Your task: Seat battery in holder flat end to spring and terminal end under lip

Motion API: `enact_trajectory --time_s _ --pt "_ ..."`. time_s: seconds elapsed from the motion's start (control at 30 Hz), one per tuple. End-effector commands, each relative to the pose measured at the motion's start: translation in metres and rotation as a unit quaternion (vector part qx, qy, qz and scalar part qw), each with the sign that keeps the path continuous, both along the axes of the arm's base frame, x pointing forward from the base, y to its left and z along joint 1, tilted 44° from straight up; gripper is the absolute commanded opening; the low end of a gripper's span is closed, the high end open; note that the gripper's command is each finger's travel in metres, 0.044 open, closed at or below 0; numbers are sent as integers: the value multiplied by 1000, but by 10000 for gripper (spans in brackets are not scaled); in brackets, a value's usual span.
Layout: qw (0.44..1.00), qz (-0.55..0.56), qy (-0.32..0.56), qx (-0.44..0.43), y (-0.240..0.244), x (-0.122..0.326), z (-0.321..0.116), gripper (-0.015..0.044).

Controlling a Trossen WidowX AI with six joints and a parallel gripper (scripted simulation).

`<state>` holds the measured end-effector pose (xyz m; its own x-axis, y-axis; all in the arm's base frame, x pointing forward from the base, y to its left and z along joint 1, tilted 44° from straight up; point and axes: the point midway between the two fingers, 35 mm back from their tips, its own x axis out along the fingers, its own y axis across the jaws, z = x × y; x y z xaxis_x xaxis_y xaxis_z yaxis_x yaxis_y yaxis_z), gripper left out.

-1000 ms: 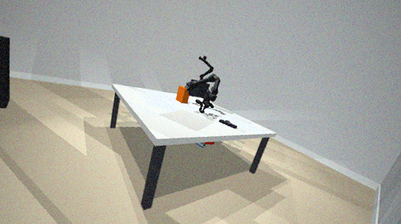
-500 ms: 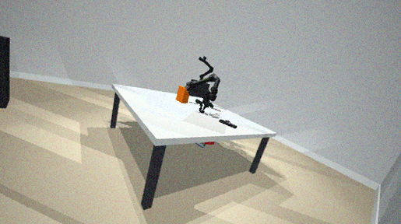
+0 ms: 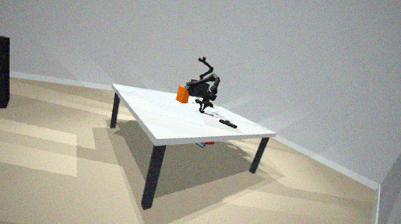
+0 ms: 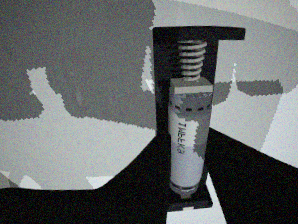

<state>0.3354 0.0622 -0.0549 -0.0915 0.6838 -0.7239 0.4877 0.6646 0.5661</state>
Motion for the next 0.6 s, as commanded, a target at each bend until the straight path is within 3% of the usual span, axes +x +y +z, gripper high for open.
enact_trajectory --time_s 0.0,0.2,0.33,0.57 --pt "1000 -1 1 0 1 -1 0 59" --pt "1000 -1 1 0 1 -1 0 59" --pt "1000 -1 1 0 1 -1 0 161" --pt "1000 -1 0 0 -6 -1 6 161"
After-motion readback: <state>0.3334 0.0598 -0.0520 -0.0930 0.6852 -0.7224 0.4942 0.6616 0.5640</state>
